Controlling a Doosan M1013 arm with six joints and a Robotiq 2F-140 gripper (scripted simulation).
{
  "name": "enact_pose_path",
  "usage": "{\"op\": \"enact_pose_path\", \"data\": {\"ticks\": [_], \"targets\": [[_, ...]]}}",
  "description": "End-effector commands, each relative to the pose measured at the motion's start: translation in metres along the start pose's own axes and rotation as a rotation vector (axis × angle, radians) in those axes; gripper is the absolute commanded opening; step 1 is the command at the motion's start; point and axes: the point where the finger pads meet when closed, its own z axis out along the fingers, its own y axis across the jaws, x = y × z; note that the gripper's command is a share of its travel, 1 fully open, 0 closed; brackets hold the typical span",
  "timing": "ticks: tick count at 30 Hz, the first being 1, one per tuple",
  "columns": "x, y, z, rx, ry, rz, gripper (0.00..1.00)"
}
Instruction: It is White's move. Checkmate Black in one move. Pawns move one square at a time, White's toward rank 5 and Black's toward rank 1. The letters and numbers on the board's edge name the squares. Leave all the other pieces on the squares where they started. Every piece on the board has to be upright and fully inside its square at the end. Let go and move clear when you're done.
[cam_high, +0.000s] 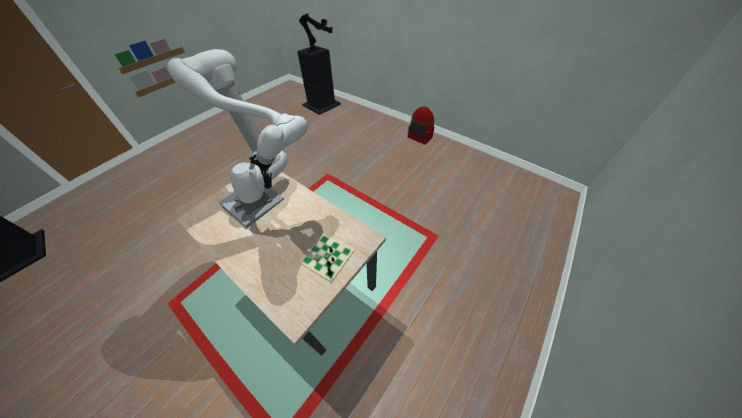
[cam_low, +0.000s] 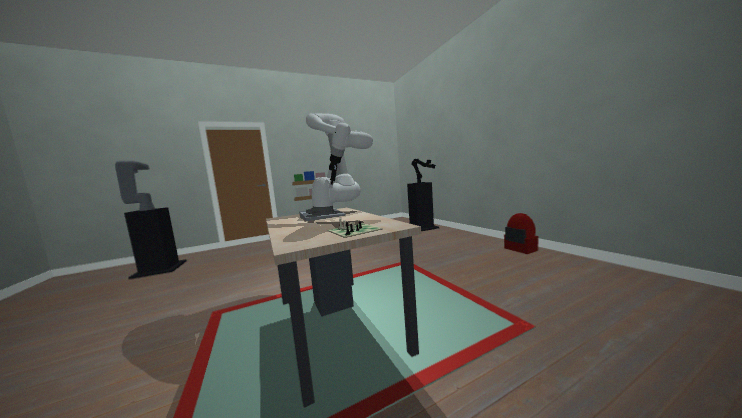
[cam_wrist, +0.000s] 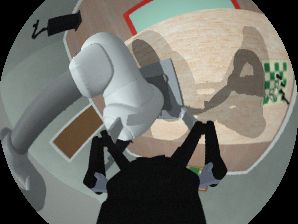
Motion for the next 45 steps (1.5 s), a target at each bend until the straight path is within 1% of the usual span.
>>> {"op": "enact_pose_path", "data": {"ticks": [1,19,24,27,30,31,32,34,36,37,38,39,40,41,42,43,44,45], "targets": [[0.0,0.0,0.0,0.0,0.0,0.0,1.0],[0.0,0.0,0.0,0.0,-0.001,-0.002,1.0],[-0.003,0.011,-0.008,0.001,-0.032,-0.083,1.0],[-0.006,0.029,-0.021,0.008,-0.083,-0.216,1.0],[-0.008,0.058,-0.04,0.027,-0.161,-0.422,1.0],[-0.008,0.058,-0.04,0.027,-0.161,-0.422,1.0],[-0.008,0.071,-0.048,0.038,-0.193,-0.507,1.0],[-0.008,0.071,-0.048,0.038,-0.193,-0.507,1.0],[-0.005,0.1,-0.065,0.071,-0.264,-0.696,1.0],[-0.005,0.1,-0.065,0.071,-0.264,-0.696,1.0],[-0.002,0.116,-0.073,0.093,-0.303,-0.799,1.0],[-0.002,0.116,-0.073,0.093,-0.303,-0.799,1.0],[0.002,0.134,-0.082,0.12,-0.343,-0.907,1.0],[0.002,0.134,-0.082,0.12,-0.343,-0.907,1.0],[0.008,0.153,-0.091,0.152,-0.384,-1.018,1.0],[0.008,0.153,-0.091,0.153,-0.384,-1.019,1.0],[0.015,0.172,-0.099,0.187,-0.422,-1.124,1.0],[0.015,0.172,-0.099,0.19,-0.425,-1.134,1.0]]}}
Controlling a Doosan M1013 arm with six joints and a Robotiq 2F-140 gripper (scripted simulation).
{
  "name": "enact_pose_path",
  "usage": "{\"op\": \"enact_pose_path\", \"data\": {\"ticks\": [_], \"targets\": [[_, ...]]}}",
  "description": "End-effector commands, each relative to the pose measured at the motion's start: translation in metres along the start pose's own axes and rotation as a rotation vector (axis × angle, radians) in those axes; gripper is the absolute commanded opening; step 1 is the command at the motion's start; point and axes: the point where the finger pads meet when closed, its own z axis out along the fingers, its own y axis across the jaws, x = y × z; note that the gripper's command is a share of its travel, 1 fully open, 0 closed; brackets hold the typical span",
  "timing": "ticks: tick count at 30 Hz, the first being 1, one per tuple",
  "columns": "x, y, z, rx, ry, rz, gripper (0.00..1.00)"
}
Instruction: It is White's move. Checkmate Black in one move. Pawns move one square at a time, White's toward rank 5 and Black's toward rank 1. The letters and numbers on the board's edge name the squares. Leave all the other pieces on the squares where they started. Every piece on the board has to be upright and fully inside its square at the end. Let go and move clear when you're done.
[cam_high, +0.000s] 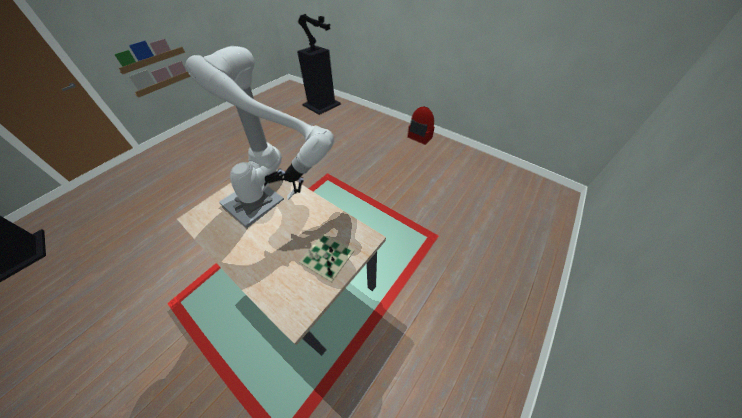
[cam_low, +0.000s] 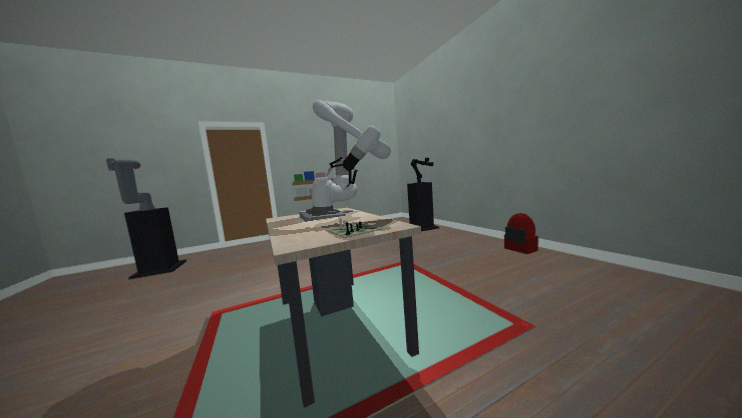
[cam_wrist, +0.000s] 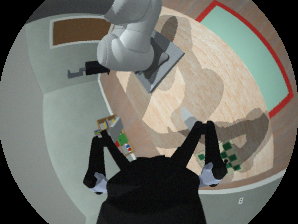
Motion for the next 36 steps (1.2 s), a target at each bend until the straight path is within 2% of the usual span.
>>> {"op": "enact_pose_path", "data": {"ticks": [1,3,4,6,7,8,9,10,11,12,13,15,16,17,18,19,20,23,25,26,27,28,29,30,32,33,36], "targets": [[-0.035,0.031,-0.021,0.066,-0.067,-0.263,1.0],[-0.035,0.031,-0.021,0.072,-0.072,-0.284,1.0],[-0.049,0.048,-0.031,0.112,-0.101,-0.407,1.0],[-0.049,0.048,-0.031,0.112,-0.101,-0.407,1.0],[-0.062,0.067,-0.041,0.155,-0.127,-0.532,1.0],[-0.062,0.067,-0.041,0.155,-0.127,-0.532,1.0],[-0.074,0.086,-0.051,0.202,-0.151,-0.656,1.0],[-0.074,0.086,-0.051,0.202,-0.151,-0.656,1.0],[-0.086,0.107,-0.06,0.245,-0.167,-0.757,1.0],[-0.086,0.107,-0.06,0.252,-0.17,-0.778,1.0],[-0.096,0.129,-0.069,0.293,-0.182,-0.868,1.0],[-0.096,0.129,-0.069,0.305,-0.186,-0.899,1.0],[-0.105,0.151,-0.077,0.359,-0.199,-1.015,1.0],[-0.105,0.151,-0.077,0.359,-0.199,-1.015,1.0],[-0.112,0.173,-0.085,0.415,-0.207,-1.128,1.0],[-0.112,0.173,-0.085,0.415,-0.207,-1.128,1.0],[-0.119,0.196,-0.092,0.471,-0.212,-1.235,1.0],[-0.119,0.196,-0.092,0.471,-0.212,-1.235,1.0],[-0.128,0.239,-0.104,0.582,-0.211,-1.429,1.0],[-0.128,0.239,-0.104,0.582,-0.211,-1.429,1.0],[-0.131,0.259,-0.108,0.634,-0.206,-1.514,1.0],[-0.131,0.259,-0.108,0.635,-0.206,-1.516,1.0],[-0.133,0.278,-0.113,0.686,-0.199,-1.595,1.0],[-0.133,0.278,-0.113,0.686,-0.199,-1.595,1.0],[-0.136,0.312,-0.119,0.778,-0.18,-1.729,1.0],[-0.136,0.312,-0.119,0.778,-0.18,-1.729,1.0],[-0.137,0.35,-0.125,0.883,-0.151,-1.87,1.0]]}}
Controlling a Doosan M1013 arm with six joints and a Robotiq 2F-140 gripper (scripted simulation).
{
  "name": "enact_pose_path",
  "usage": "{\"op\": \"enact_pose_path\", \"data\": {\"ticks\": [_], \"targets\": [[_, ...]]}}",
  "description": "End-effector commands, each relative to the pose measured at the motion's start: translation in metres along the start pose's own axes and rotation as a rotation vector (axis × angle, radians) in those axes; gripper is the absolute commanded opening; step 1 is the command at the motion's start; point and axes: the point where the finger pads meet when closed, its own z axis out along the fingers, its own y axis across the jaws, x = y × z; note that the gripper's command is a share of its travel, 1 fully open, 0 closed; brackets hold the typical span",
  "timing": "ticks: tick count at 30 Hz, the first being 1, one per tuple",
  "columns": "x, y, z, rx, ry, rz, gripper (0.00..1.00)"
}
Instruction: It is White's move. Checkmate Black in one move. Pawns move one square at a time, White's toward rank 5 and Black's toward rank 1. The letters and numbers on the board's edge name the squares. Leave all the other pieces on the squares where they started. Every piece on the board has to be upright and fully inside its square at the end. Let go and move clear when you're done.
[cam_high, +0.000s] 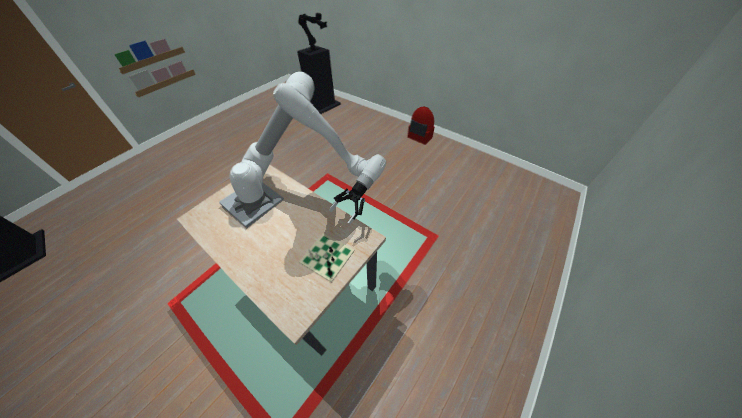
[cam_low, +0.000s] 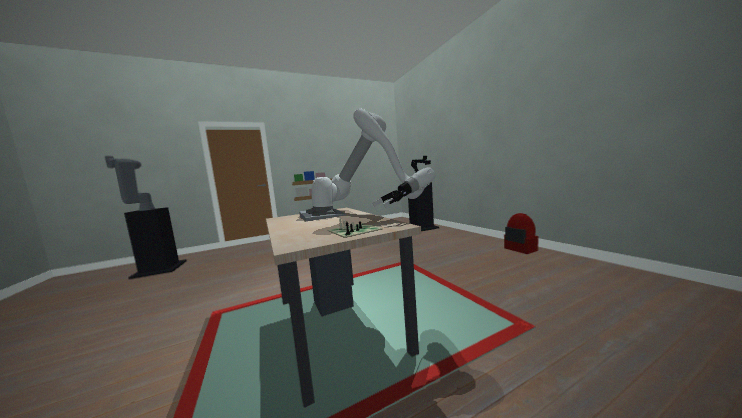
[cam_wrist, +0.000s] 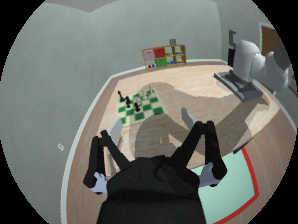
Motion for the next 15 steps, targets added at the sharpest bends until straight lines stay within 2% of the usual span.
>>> {"op": "enact_pose_path", "data": {"ticks": [1,7,15], "targets": [[-0.033,-0.019,-0.015,0.06,0.031,-0.179,1.0],[-0.049,-0.025,-0.022,0.087,0.049,-0.257,1.0],[-0.051,-0.026,-0.023,0.09,0.051,-0.265,1.0]]}}
